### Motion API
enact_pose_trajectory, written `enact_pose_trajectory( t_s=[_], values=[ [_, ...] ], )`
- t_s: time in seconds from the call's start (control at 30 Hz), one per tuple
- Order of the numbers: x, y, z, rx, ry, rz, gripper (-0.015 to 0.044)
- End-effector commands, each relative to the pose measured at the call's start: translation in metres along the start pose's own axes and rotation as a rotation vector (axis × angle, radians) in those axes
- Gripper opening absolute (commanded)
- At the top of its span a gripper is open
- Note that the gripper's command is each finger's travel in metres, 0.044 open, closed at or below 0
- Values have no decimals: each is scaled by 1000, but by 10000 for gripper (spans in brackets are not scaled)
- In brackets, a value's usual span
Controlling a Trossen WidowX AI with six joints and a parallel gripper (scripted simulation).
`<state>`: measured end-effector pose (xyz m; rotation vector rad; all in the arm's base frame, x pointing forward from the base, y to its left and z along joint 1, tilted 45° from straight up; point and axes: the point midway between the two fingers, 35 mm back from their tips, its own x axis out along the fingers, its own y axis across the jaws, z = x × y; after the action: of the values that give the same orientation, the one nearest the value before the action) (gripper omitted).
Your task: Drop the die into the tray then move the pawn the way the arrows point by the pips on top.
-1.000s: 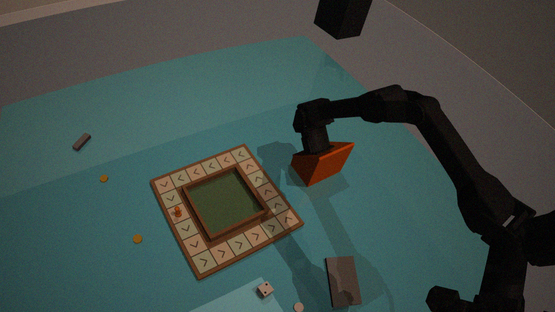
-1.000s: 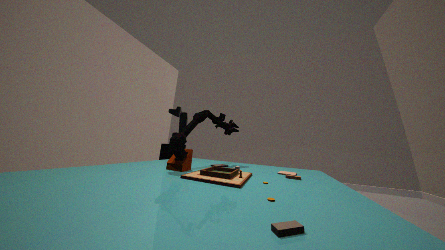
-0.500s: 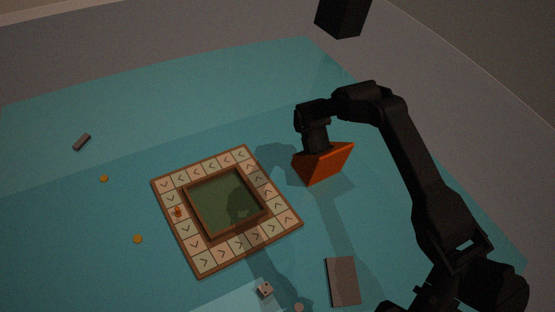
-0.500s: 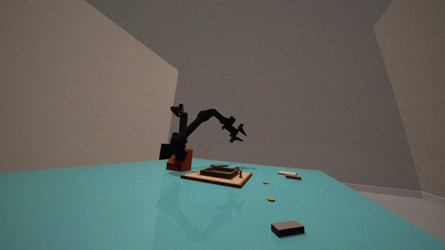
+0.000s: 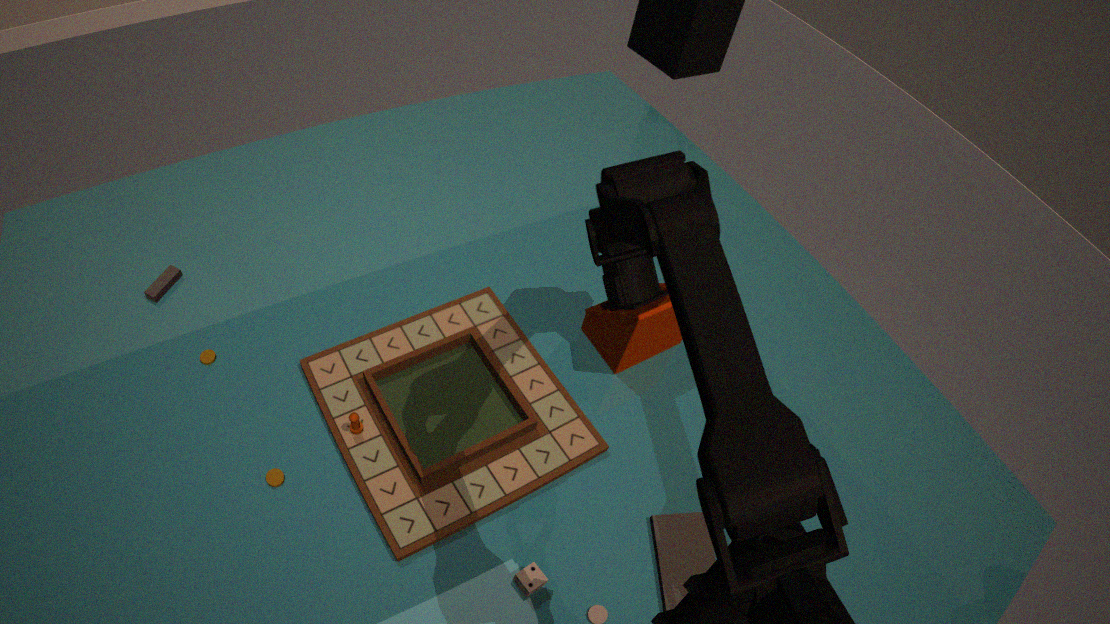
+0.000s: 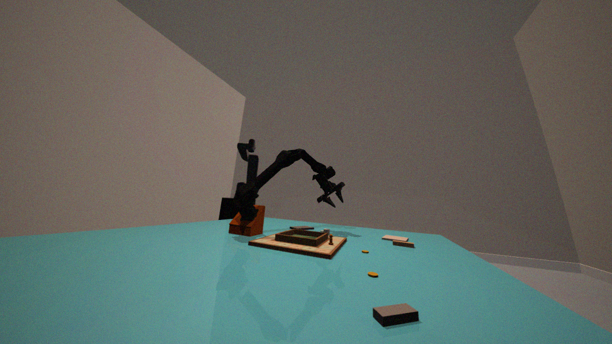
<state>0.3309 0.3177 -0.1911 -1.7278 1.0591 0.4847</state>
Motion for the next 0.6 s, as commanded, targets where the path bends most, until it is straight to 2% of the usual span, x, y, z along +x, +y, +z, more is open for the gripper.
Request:
enact_pose_trajectory(
  t_s=[0.0,0.4,0.57],
  values=[
    [20,-6,-70,564,206,174,275],
    [32,6,-158,1196,607,236,275],
    [31,8,-166,1249,648,231,275]
  ],
)
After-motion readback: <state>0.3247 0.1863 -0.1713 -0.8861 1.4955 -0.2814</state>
